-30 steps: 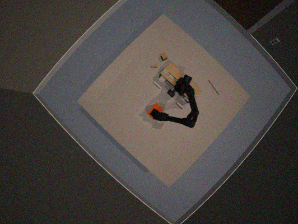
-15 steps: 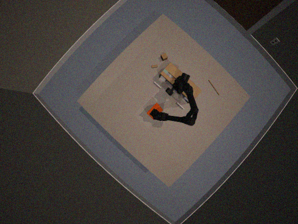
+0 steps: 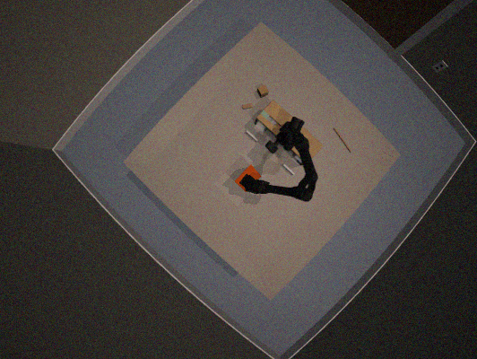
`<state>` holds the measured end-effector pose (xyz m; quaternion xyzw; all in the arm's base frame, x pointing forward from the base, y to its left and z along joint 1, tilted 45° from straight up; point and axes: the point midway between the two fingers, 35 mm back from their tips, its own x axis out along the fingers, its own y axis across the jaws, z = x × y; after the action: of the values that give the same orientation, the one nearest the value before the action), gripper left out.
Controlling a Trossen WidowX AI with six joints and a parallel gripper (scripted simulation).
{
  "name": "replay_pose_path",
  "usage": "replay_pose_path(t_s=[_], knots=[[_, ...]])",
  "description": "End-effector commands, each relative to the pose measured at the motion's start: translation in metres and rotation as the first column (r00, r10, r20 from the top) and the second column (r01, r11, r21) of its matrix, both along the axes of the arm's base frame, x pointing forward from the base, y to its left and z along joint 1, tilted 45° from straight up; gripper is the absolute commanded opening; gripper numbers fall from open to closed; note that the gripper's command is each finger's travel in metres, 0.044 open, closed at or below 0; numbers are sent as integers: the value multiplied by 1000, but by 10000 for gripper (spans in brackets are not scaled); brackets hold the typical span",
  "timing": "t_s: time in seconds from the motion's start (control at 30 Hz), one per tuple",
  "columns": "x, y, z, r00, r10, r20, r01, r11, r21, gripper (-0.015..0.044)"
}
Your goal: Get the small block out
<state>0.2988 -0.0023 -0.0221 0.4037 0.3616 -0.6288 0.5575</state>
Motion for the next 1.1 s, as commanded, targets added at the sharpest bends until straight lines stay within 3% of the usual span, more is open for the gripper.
replay_pose_path(t_s=[0.0,1.07], knots=[[1,4,-3,1000,-5,3,5,1000,2,400],[2,10,-9,1000,-5,4,5,1000,2,400]])
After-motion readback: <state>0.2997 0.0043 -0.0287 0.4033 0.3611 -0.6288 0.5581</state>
